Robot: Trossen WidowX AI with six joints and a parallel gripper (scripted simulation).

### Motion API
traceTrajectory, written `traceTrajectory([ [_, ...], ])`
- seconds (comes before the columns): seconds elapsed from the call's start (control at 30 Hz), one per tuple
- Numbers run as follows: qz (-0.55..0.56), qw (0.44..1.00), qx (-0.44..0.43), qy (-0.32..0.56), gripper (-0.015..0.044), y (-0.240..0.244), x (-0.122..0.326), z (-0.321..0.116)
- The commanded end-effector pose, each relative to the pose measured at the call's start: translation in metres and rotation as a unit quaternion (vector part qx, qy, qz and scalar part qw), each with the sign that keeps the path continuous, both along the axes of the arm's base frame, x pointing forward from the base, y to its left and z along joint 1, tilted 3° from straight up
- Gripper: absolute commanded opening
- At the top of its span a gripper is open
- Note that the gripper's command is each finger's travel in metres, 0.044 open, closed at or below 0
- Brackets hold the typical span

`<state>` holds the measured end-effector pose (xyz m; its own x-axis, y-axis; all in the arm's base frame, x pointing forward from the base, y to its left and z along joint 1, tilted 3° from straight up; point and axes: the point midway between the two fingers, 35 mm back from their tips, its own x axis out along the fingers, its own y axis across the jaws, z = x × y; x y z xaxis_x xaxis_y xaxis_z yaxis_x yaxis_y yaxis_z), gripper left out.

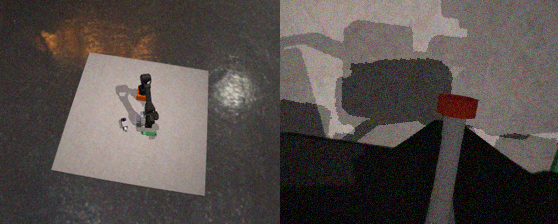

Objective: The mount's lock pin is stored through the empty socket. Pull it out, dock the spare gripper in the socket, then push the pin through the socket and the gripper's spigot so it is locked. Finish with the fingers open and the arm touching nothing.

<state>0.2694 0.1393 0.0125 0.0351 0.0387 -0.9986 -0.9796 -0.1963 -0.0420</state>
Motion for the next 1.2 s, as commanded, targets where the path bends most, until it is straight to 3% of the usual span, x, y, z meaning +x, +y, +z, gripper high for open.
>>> traceTrajectory([
  [0.0, 0.003, 0.999, 0.031, 0.009, 0.0, 0.003, -0.001, 0.003],
  [1.17, 0.007, 0.997, 0.071, 0.012, 0.0, 0.025, -0.006, 0.012],
])
